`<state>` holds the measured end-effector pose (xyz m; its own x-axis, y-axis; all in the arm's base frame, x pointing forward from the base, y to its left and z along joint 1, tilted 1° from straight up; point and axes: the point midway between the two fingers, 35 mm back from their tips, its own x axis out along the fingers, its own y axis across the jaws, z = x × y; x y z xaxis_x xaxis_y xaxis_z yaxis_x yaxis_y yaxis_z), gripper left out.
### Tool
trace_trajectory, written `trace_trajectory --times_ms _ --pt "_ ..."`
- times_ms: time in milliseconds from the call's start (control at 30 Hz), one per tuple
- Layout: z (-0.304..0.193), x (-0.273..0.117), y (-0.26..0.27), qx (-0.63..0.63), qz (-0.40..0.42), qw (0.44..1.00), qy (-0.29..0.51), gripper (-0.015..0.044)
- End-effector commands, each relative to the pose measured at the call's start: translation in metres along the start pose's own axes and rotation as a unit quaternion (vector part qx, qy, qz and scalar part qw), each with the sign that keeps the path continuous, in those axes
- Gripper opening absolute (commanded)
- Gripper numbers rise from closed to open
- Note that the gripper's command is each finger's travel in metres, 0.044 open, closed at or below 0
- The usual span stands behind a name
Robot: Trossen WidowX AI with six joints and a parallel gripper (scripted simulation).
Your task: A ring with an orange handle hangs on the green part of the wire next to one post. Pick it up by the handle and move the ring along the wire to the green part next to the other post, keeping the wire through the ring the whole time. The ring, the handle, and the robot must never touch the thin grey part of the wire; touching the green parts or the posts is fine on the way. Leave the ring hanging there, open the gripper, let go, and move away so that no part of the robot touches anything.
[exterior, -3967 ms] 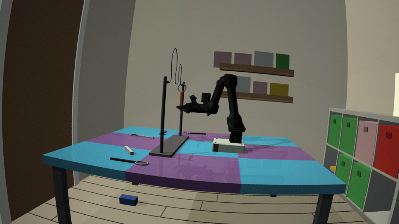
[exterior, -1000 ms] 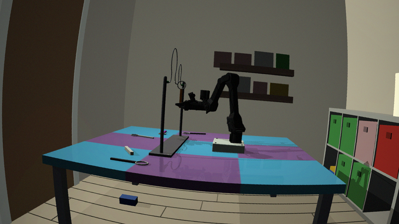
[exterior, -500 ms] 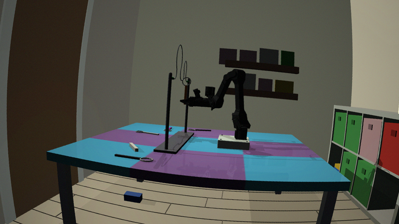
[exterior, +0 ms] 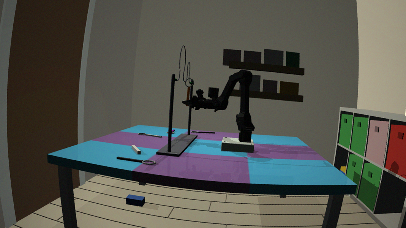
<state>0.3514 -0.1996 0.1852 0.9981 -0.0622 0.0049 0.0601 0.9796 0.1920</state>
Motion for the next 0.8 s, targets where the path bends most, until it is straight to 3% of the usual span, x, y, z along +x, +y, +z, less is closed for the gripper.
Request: trace_trajectory --times_ms 0,333,767 --pt "0.0 -0.001 0.009 0.026 -0.002 1.0 0.0 -0.015" --pt "0.004 -0.002 0.041 0.123 -0.001 0.992 0.006 -0.015" --pt "0.022 -0.022 0.078 0.243 0.021 0.966 0.089 -0.015"
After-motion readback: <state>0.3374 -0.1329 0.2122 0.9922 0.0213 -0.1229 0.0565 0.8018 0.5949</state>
